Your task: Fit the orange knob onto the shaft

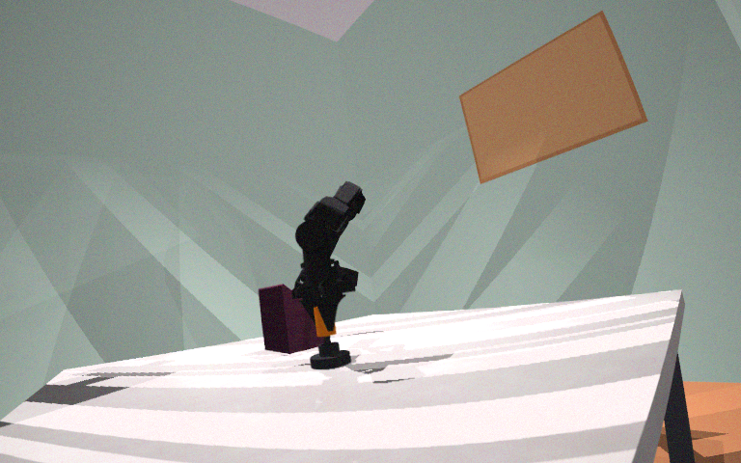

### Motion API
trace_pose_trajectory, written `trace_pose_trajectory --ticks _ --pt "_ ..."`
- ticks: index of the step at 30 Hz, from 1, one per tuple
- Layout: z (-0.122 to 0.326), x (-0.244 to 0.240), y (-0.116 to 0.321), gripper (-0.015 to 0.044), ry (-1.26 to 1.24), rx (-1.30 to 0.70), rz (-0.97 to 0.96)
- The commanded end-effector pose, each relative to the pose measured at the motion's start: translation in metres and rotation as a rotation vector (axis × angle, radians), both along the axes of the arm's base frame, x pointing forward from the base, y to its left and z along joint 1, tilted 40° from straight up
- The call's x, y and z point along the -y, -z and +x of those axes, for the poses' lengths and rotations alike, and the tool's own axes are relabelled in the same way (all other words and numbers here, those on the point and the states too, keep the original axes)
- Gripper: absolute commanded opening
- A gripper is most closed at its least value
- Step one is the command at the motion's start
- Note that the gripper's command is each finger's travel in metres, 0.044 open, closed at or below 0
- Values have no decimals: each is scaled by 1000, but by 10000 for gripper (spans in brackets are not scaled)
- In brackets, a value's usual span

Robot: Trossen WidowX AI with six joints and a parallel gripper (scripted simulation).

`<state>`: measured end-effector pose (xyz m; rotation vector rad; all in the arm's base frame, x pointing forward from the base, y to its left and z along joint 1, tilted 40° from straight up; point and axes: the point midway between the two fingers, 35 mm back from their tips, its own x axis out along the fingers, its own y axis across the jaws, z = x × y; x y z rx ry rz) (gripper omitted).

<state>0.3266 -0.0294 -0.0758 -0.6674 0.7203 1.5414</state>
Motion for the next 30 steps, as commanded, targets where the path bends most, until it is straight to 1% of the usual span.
trace_pose_trajectory --ticks 1,5,30 --pt "0 4 -2 0 -53 51 4" --pt "0 5 -2 0 -146 127 14" --pt "0 0 2 0 -146 127 14"
